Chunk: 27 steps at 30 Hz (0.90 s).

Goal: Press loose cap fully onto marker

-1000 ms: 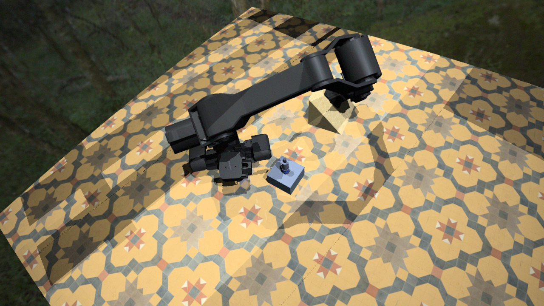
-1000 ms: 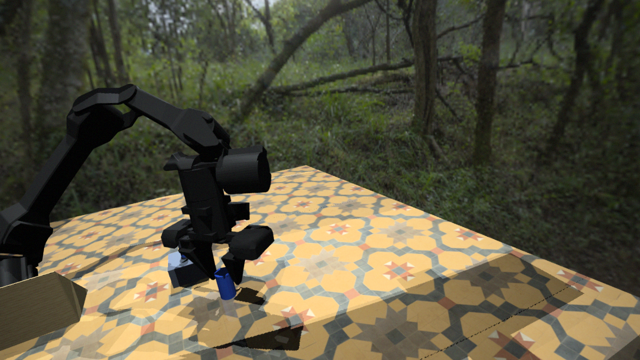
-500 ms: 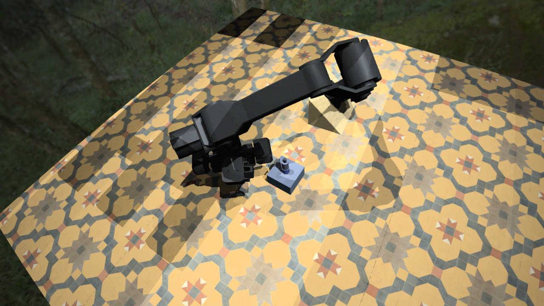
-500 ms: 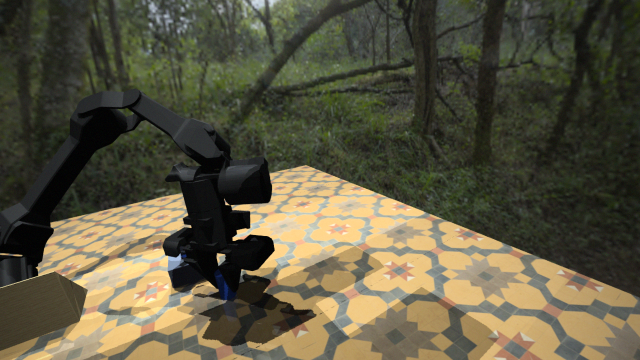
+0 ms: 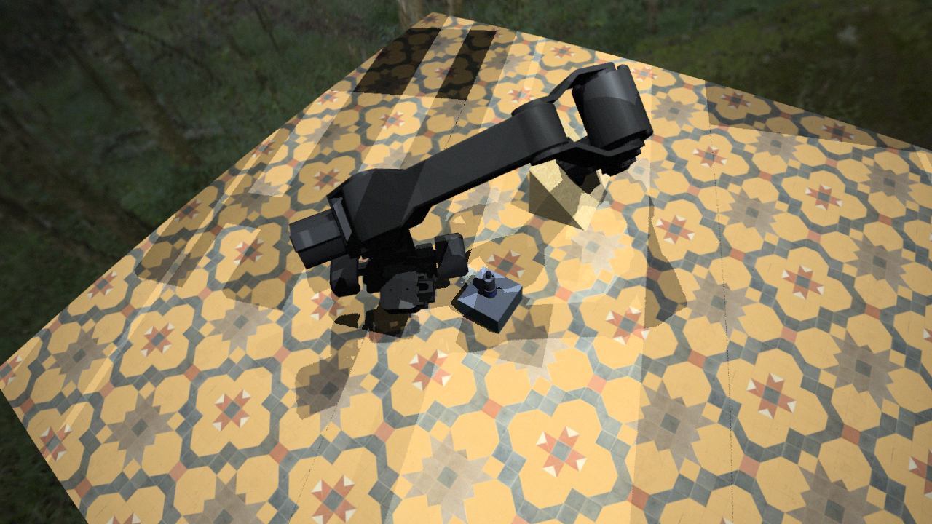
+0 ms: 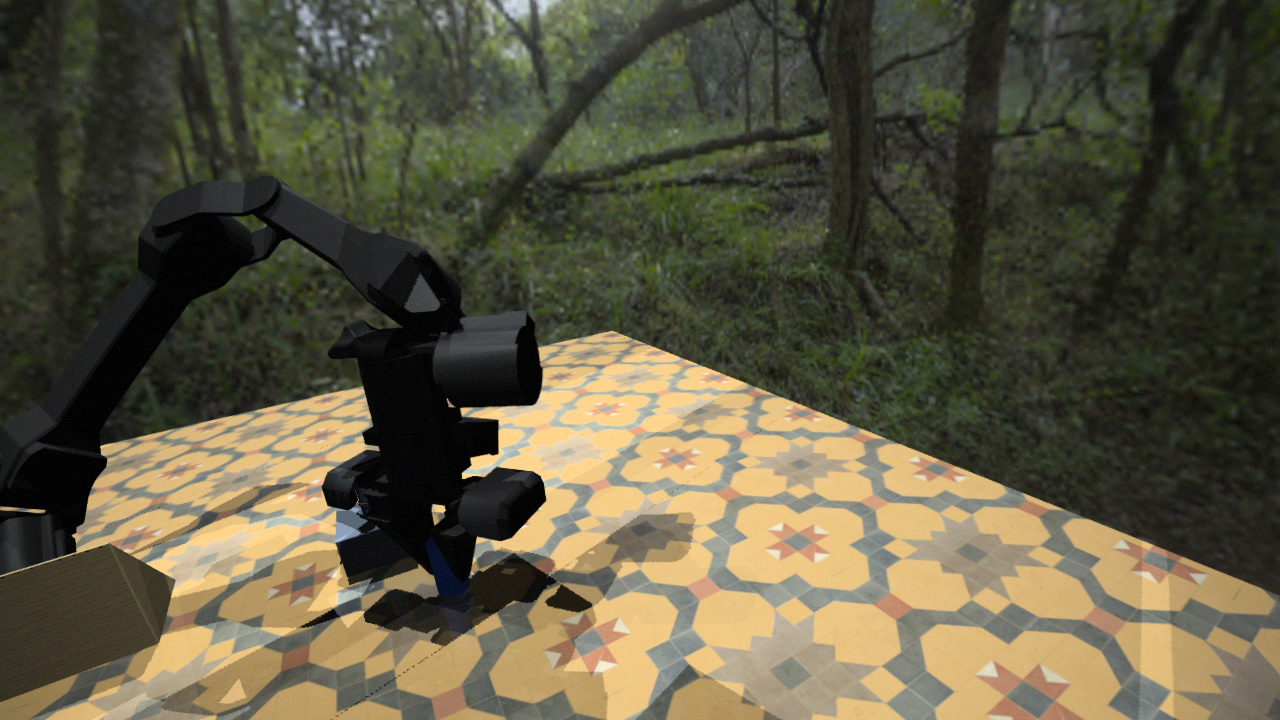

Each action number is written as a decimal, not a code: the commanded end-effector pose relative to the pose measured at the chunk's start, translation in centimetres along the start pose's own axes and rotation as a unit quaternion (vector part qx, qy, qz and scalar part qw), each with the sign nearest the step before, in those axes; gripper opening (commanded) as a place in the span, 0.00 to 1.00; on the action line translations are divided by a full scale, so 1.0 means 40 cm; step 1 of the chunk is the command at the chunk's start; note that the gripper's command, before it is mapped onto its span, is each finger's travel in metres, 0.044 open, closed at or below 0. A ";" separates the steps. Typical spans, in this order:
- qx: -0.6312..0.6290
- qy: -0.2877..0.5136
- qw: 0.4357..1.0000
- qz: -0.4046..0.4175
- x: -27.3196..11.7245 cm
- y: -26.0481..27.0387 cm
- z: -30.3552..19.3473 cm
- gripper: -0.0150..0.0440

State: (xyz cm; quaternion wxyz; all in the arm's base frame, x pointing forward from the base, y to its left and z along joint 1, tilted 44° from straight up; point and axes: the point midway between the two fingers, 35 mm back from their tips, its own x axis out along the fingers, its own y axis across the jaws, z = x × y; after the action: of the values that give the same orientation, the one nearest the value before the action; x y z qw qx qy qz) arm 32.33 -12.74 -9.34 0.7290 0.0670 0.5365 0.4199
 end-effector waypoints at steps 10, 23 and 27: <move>-0.003 -0.001 1.000 -0.006 -0.097 -0.007 0.001 0.25; -0.002 -0.001 1.000 -0.005 -0.156 0.026 0.011 0.25; -0.002 -0.001 1.000 -0.005 -0.171 0.054 0.022 0.25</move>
State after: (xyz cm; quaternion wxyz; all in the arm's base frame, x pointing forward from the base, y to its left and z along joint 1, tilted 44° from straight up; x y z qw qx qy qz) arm 31.77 -16.11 -3.61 0.7338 0.0622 0.5332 0.4164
